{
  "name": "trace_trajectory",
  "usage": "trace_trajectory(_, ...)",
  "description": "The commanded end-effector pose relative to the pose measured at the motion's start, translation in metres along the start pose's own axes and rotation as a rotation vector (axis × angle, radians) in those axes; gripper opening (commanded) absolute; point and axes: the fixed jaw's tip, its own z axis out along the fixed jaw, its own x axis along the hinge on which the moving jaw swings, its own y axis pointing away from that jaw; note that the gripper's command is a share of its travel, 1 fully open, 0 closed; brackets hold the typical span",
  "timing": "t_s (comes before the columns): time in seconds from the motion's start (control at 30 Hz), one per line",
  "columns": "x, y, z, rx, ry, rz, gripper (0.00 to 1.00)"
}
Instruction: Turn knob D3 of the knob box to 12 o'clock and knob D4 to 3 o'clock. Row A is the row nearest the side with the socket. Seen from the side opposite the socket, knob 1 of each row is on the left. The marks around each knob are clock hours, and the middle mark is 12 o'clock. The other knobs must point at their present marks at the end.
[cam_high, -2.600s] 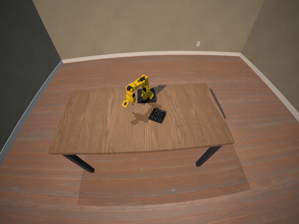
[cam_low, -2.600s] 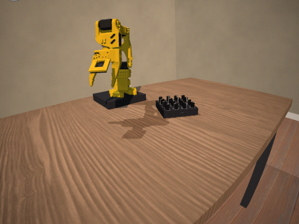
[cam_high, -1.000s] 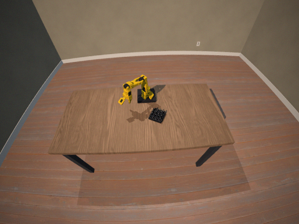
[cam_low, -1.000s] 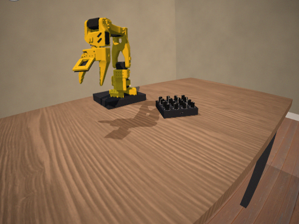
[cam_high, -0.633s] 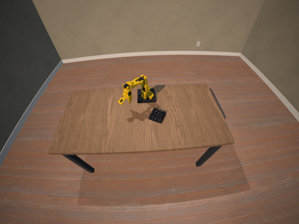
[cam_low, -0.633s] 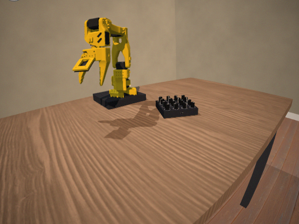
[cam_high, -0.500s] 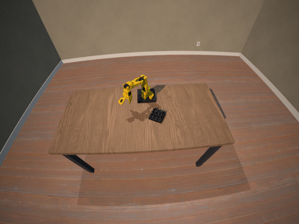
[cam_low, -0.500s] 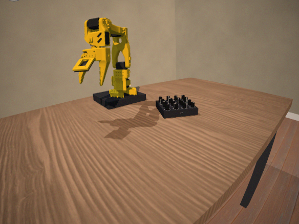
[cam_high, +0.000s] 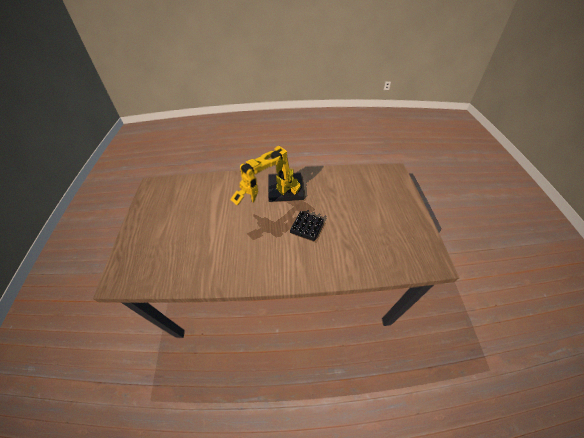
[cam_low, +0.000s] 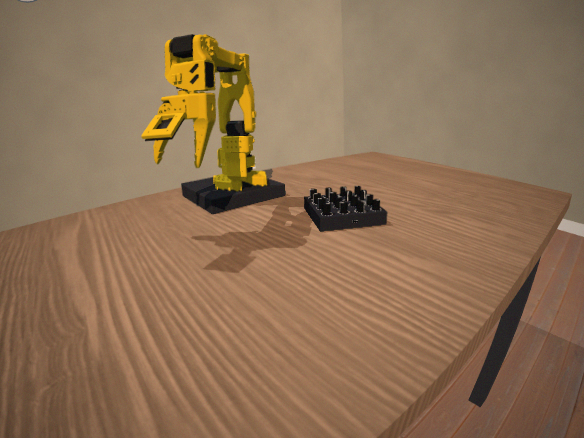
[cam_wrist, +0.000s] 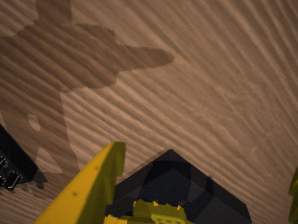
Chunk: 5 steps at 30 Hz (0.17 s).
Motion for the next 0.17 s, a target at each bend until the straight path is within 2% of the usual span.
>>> trace_trajectory(0.0, 0.0004, -0.0022, 0.0007, -0.002, 0.012, 0.001, 0.40)
trace_trajectory(0.13, 0.0004, -0.0022, 0.0007, -0.002, 0.012, 0.001, 0.40)
